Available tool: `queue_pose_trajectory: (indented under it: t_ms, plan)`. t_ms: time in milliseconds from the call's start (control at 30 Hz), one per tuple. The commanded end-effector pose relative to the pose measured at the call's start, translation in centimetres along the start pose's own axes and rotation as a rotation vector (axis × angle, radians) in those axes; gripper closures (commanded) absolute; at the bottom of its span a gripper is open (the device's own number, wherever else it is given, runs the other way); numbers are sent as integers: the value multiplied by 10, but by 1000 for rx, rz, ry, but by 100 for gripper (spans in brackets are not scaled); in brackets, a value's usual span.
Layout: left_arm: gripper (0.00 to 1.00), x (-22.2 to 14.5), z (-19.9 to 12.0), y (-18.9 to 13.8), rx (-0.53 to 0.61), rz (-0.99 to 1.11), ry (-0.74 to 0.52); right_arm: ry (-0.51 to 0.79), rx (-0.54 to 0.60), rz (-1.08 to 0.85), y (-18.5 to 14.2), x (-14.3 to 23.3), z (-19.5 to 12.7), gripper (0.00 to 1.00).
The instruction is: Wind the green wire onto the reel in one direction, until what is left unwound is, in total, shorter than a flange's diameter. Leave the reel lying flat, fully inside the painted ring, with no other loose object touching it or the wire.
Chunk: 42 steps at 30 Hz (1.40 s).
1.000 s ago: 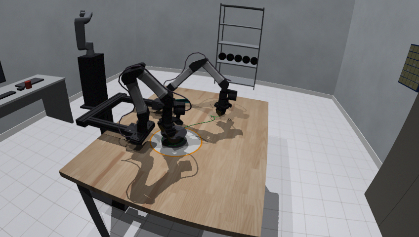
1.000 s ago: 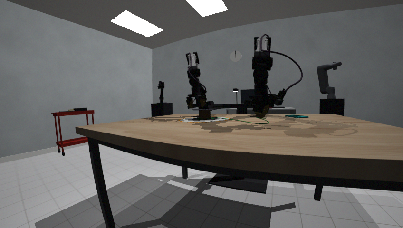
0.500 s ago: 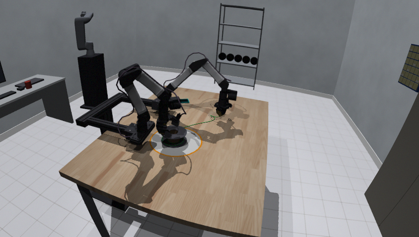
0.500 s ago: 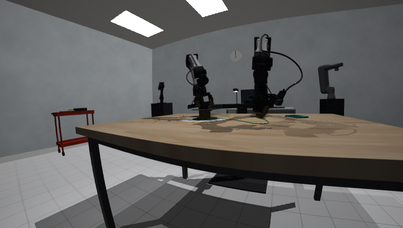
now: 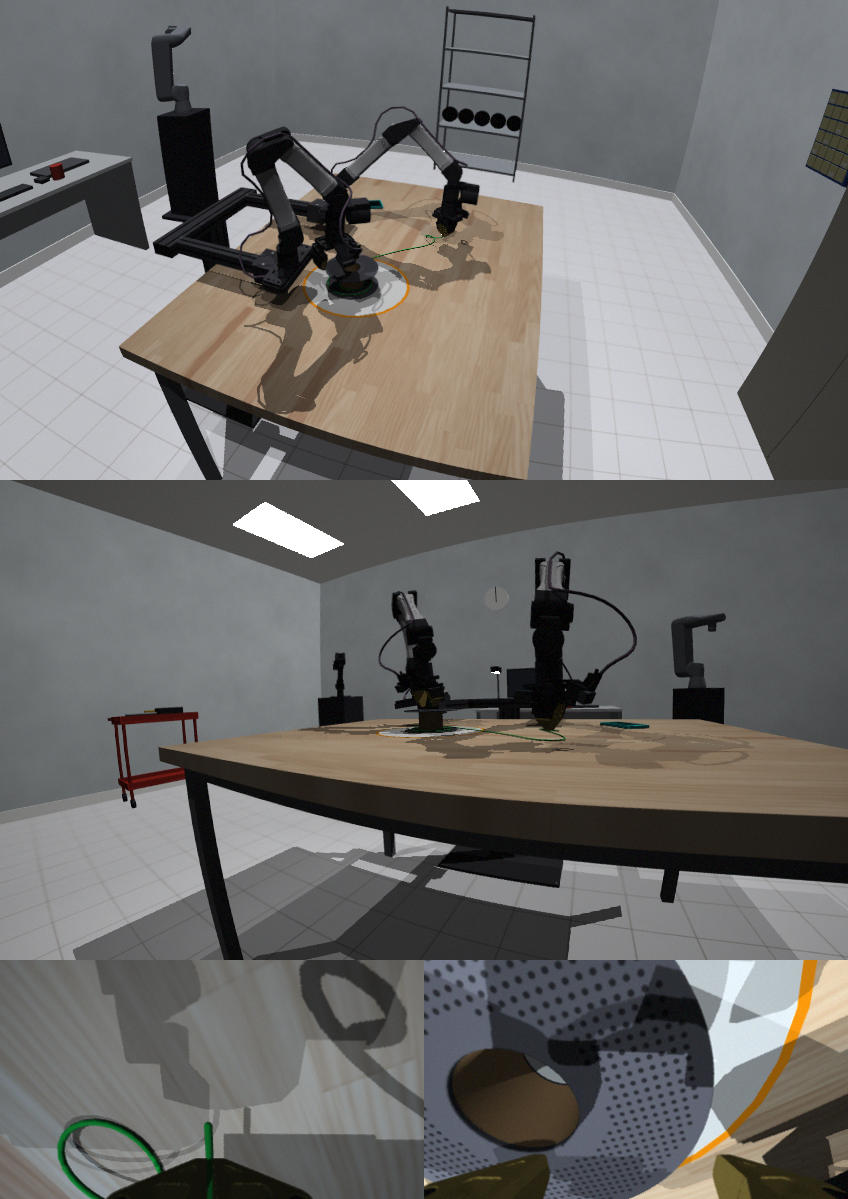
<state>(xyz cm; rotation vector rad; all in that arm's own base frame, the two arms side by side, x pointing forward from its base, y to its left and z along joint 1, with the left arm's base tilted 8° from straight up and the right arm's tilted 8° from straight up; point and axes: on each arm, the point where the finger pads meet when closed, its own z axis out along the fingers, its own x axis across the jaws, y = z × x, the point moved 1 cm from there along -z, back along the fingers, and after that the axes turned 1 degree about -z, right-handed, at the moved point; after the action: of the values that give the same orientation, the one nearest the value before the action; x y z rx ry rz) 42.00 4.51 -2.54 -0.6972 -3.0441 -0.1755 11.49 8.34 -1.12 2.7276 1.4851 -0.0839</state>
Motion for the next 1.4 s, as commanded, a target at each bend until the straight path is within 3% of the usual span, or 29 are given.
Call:
queue_pose_trajectory:
  t_ms: [0, 433, 767, 1167, 1367]
  plan:
    - [100, -6, -13, 5, -30, 3, -32, 9, -94, 335, 5, 12, -7, 19]
    - [100, -6, -16, 6, -30, 3, -32, 9, -110, 393, 6, 9, -6, 19]
    - [100, -7, -19, 8, -30, 3, -32, 9, -110, 393, 6, 6, 27, 19]
    - [100, -10, -21, 10, -30, 5, -32, 9, -110, 393, 6, 8, 21, 19]
    - [100, -10, -20, 11, -30, 1, -32, 9, -110, 393, 6, 8, 21, 29]
